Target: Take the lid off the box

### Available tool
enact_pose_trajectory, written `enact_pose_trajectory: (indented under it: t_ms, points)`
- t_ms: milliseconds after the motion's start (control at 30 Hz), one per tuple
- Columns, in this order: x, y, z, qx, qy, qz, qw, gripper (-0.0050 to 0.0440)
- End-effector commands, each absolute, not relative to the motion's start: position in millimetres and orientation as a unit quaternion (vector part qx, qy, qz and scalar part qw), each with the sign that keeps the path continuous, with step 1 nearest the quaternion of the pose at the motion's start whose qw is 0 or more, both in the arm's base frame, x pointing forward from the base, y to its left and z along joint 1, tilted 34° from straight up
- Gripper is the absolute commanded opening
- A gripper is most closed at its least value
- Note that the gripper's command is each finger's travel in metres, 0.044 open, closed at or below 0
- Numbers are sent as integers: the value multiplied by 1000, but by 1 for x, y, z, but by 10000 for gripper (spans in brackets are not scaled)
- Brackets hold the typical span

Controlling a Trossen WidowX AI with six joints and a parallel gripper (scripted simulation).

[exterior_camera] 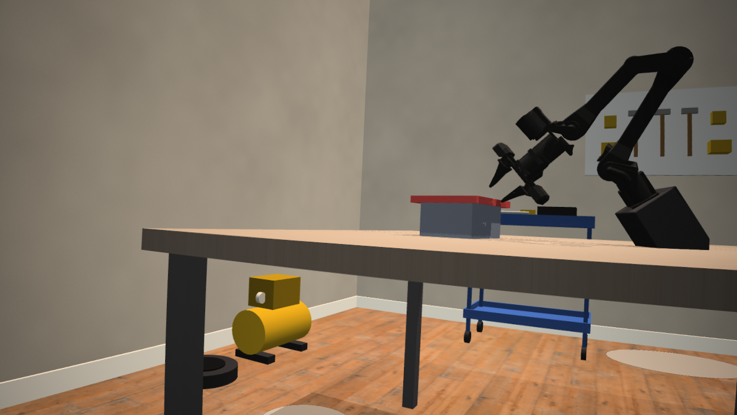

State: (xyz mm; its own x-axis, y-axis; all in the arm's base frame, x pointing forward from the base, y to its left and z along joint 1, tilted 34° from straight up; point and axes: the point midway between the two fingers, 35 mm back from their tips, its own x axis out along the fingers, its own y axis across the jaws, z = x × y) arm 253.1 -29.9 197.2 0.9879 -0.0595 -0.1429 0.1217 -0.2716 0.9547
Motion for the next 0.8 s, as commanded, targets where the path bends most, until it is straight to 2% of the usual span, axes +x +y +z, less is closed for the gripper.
enact_pose_trajectory:
  t_ms: [0,600,767]
  points:
    - [260,-30,194,795,20,-78,601,235]
    - [282,-30,187,795,19,-78,601,235]
    - [282,-30,187,795,19,-78,601,202]
